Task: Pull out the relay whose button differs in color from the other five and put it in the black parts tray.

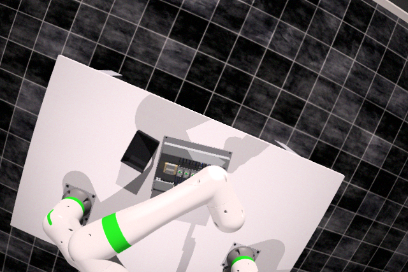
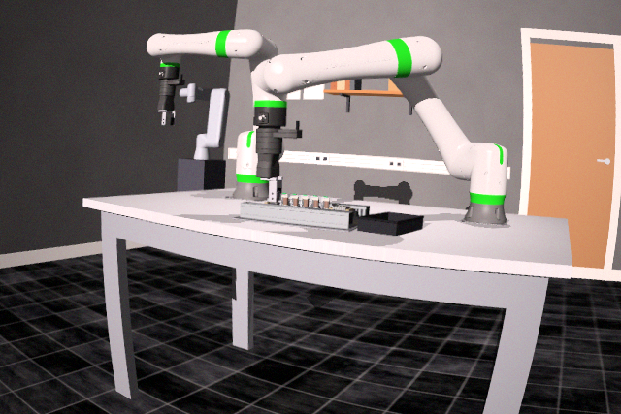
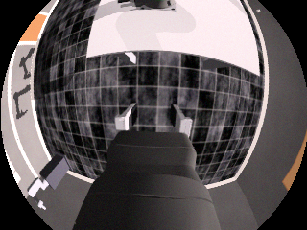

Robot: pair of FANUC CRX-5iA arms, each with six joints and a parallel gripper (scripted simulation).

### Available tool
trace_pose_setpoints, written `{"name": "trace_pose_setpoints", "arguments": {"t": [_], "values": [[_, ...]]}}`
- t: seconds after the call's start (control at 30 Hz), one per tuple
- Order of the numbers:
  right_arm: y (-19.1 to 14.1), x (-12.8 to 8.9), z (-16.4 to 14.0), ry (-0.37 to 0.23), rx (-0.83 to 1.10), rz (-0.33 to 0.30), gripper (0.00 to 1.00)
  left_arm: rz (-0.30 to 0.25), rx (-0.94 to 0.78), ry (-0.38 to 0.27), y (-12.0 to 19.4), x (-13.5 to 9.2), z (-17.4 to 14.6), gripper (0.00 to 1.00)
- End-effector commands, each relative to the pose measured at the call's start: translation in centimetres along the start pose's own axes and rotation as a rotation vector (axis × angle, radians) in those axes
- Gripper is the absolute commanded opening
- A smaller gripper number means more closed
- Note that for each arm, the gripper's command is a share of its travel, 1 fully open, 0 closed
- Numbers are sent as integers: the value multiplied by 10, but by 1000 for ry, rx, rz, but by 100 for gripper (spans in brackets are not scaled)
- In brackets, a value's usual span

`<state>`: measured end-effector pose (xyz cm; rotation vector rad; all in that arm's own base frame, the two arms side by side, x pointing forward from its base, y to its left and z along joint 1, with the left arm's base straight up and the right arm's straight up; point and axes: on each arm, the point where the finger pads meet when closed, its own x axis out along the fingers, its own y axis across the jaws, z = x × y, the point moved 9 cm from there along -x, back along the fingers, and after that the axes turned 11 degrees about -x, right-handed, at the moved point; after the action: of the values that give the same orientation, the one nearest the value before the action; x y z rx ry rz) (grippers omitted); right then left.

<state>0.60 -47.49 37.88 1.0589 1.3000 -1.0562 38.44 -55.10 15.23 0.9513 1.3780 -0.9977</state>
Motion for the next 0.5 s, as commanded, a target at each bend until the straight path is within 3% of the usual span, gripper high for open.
{"name": "trace_pose_setpoints", "arguments": {"t": [0.0, 0.47], "values": [[0, -1, 0, -2, 0, -1, 100, 8, 0, -4, -1, -1, 0, 0], [0, -1, 0, -2, 0, -1, 100, 25, 0, -7, -3, -2, 0, 0]]}}
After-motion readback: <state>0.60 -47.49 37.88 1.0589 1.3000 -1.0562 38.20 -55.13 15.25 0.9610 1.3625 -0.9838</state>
